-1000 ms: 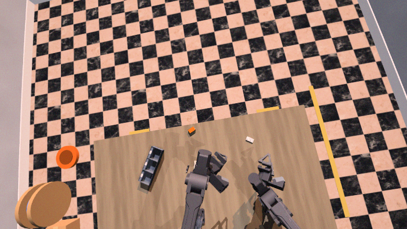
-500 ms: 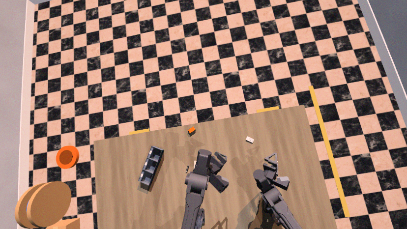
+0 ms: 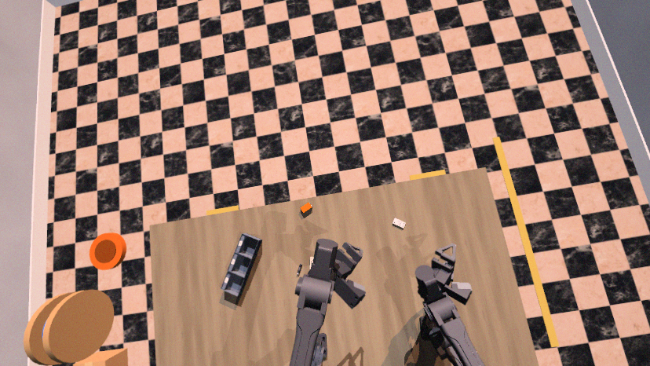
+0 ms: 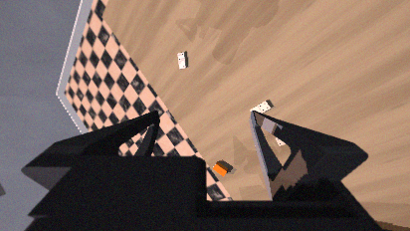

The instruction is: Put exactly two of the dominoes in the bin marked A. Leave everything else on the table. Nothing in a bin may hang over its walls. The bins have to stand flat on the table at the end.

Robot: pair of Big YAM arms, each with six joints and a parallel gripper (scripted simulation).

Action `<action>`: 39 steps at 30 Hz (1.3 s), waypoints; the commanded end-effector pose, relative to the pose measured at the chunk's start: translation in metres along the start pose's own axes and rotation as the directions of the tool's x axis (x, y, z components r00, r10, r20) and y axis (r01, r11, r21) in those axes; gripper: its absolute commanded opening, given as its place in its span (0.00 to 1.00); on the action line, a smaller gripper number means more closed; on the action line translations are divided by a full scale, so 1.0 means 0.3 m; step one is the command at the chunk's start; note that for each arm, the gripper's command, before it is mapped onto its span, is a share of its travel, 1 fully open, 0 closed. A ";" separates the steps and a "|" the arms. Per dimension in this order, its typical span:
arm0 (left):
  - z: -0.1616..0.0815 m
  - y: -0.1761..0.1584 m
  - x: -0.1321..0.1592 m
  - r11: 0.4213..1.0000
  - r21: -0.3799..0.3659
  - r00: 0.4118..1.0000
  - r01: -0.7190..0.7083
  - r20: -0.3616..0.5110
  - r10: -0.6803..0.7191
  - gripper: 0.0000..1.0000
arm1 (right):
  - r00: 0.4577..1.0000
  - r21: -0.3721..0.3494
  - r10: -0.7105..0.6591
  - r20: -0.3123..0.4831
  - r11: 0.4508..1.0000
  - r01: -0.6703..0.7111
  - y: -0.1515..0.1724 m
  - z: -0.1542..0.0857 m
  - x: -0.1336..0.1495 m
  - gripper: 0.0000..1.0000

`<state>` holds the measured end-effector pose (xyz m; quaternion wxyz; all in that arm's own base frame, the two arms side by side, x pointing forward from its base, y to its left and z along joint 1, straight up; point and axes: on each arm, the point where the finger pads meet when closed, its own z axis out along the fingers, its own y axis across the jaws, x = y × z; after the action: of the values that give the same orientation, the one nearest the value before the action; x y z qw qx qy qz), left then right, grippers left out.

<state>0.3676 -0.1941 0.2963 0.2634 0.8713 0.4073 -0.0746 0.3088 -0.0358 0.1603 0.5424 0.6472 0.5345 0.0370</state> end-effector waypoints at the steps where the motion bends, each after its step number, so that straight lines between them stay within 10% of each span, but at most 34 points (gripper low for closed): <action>1: -0.011 0.008 -0.004 1.000 -0.009 1.000 -0.005 -0.003 0.005 1.00 | 0.999 0.016 0.021 0.028 1.000 -0.022 0.002 0.021 -0.032 1.00; 39: -0.011 0.008 -0.004 1.000 -0.009 1.000 -0.005 -0.003 0.005 1.00 | 0.935 0.186 0.139 0.325 0.960 -0.208 -0.146 0.185 -0.365 1.00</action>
<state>0.3676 -0.1941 0.2963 0.2634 0.8713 0.4073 -0.0746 0.2713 -0.1517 0.1604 0.5391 0.7394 0.3973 -0.0700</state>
